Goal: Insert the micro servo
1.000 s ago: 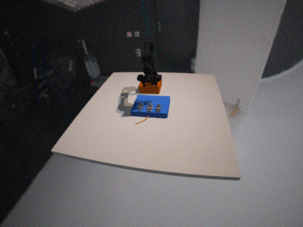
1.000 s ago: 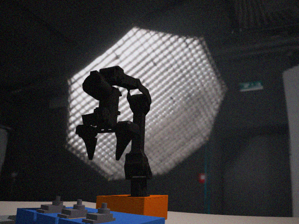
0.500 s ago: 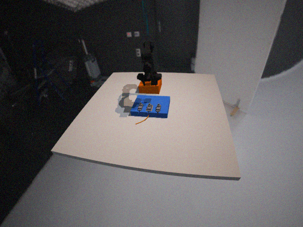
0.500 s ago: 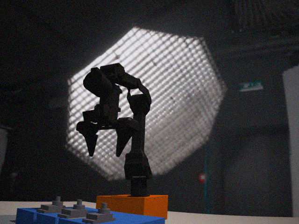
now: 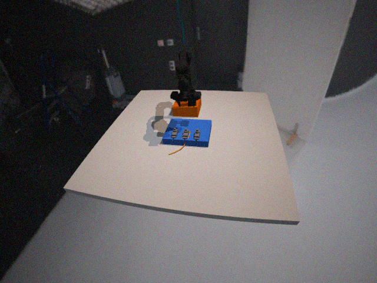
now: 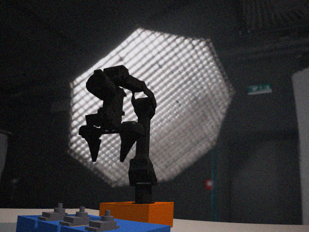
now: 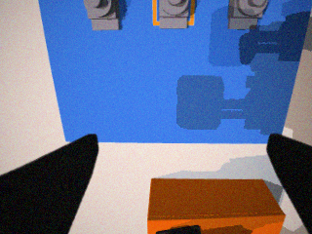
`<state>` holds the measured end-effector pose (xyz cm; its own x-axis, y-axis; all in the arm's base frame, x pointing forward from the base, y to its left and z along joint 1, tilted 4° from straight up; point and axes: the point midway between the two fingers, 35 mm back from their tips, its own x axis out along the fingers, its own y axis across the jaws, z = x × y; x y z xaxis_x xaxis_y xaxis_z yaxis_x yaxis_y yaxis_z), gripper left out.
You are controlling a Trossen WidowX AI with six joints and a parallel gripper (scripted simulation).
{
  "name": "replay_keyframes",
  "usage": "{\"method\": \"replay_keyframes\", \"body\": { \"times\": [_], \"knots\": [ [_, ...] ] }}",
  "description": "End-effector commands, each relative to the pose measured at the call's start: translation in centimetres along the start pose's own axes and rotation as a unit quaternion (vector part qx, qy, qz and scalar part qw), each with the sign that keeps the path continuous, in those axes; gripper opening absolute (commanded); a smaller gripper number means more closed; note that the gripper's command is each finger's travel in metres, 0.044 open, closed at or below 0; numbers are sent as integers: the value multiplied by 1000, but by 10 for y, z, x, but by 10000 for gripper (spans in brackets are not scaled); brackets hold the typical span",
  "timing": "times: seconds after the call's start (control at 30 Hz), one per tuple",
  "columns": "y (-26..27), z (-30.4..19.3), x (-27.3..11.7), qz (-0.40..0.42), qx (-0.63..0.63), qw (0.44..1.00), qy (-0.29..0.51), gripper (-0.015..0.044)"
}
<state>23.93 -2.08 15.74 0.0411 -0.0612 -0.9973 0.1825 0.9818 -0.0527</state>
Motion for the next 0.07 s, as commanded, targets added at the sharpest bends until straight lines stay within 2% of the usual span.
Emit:
{"method": "replay_keyframes", "body": {
  "times": [0.0, 0.03],
  "knots": [
    [0, 0, -1, 0, 2, 1000, 0, 440],
    [0, 0, -1, 0, 2, 1000, 0, 440]
  ]
}}
